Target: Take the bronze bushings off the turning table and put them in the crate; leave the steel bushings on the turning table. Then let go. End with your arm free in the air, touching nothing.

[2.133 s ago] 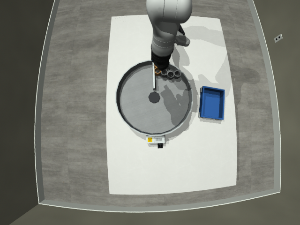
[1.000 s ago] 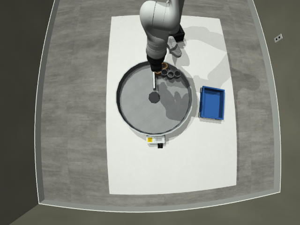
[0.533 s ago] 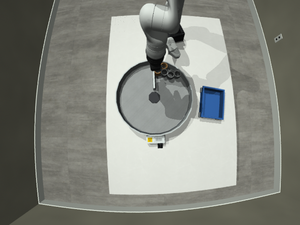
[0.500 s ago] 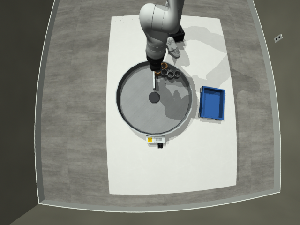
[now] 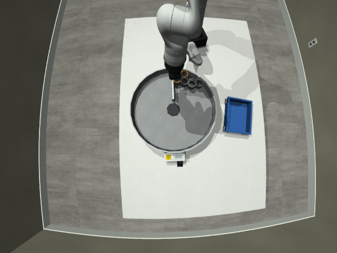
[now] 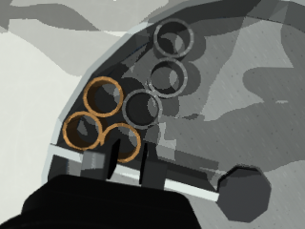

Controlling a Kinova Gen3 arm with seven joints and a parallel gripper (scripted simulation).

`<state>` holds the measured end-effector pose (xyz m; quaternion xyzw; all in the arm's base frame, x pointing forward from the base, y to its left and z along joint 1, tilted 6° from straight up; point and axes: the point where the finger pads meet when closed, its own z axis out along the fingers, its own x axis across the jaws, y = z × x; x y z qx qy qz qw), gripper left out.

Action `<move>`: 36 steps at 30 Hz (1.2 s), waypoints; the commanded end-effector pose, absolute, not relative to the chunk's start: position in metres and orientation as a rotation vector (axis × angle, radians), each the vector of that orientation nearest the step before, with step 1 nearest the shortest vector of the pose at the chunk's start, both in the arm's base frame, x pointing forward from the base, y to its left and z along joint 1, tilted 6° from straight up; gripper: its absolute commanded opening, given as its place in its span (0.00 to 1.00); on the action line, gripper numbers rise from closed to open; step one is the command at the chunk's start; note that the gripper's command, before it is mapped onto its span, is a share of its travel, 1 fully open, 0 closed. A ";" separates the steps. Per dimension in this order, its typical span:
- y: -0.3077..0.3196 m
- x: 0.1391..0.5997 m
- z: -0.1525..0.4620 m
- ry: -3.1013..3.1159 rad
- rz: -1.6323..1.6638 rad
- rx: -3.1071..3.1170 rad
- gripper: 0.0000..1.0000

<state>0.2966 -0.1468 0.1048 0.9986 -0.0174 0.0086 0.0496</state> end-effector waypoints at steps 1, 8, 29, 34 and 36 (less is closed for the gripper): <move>-0.147 0.297 0.105 -0.053 0.028 3.041 0.48; -0.147 0.297 0.105 -0.053 0.028 3.041 0.48; -0.147 0.297 0.105 -0.053 0.028 3.041 0.48; -0.147 0.297 0.105 -0.053 0.028 3.041 0.45; -0.147 0.297 0.105 -0.053 0.028 3.041 0.45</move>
